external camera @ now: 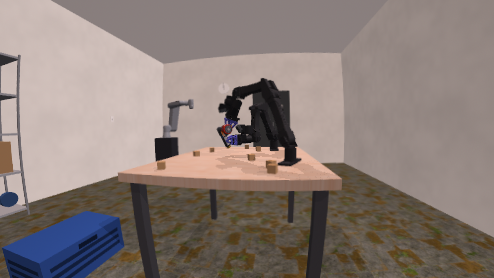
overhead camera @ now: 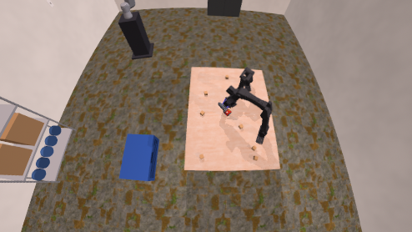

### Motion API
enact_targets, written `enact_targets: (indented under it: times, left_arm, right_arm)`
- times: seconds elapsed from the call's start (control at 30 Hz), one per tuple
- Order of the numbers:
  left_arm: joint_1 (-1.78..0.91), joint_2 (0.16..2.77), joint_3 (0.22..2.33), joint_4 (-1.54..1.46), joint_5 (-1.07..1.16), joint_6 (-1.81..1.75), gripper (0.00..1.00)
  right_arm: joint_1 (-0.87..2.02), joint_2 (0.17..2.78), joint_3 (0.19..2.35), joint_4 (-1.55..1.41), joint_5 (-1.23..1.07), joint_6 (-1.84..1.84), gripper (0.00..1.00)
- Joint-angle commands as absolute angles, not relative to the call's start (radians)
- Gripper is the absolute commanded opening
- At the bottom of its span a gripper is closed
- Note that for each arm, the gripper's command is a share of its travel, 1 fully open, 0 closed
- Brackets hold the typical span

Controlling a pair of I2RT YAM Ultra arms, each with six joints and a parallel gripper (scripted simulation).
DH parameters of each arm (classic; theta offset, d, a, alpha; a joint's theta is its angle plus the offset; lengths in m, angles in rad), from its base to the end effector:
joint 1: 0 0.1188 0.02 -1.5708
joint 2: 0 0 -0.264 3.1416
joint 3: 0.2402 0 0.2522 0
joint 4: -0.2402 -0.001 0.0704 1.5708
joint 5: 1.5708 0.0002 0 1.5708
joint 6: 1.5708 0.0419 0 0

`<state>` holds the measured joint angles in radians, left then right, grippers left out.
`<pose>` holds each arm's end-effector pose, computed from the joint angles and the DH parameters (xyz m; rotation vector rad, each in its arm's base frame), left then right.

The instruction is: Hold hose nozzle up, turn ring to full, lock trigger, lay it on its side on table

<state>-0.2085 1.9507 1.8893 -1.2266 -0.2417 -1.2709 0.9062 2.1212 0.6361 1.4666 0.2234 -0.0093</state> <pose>0.3906 -0.0714 0.3021 -1.4452 2.3653 -0.0173 0.2224 0.2704 0.1026 -0.5503 1.5165 0.5204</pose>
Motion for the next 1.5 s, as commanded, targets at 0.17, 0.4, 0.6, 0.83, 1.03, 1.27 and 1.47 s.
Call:
enact_targets:
  times: [0.17,0.4,0.6,0.83,1.03,1.27,1.47]
  left_arm:
    - [-0.226,1.975,1.952,-1.191,-0.243,-1.25,0.37]
    - [-0.227,1.985,1.967,-1.188,-0.241,-1.251,0.37]
    - [-0.232,1.999,1.975,-1.179,-0.243,-1.273,0.37]
    - [-0.235,1.989,1.978,-1.174,-0.239,-1.267,0.37]
    - [-0.241,2.01,1.985,-1.153,-0.229,-1.281,0.37]
    - [-0.25,2.027,1.979,-1.138,-0.231,-1.287,0.37]
    - [-0.266,2.04,1.943,-1.085,-0.219,-1.281,0.37]
  right_arm:
    - [0.913,2.084,0.664,1.57,0.193,-0.008,0.35]
    - [0.913,2.084,0.664,1.571,0.193,-0.01,0.35]
    - [0.913,2.084,0.664,1.571,0.193,-0.01,0.35]
    - [0.913,2.084,0.664,1.571,0.193,-0.01,0.35]
    - [0.913,2.083,0.664,1.571,0.193,-0.01,0.35]
    - [0.913,2.083,0.664,1.571,0.193,-0.01,0.35]
    - [0.914,2.083,0.663,1.569,0.173,-0.009,0.35]
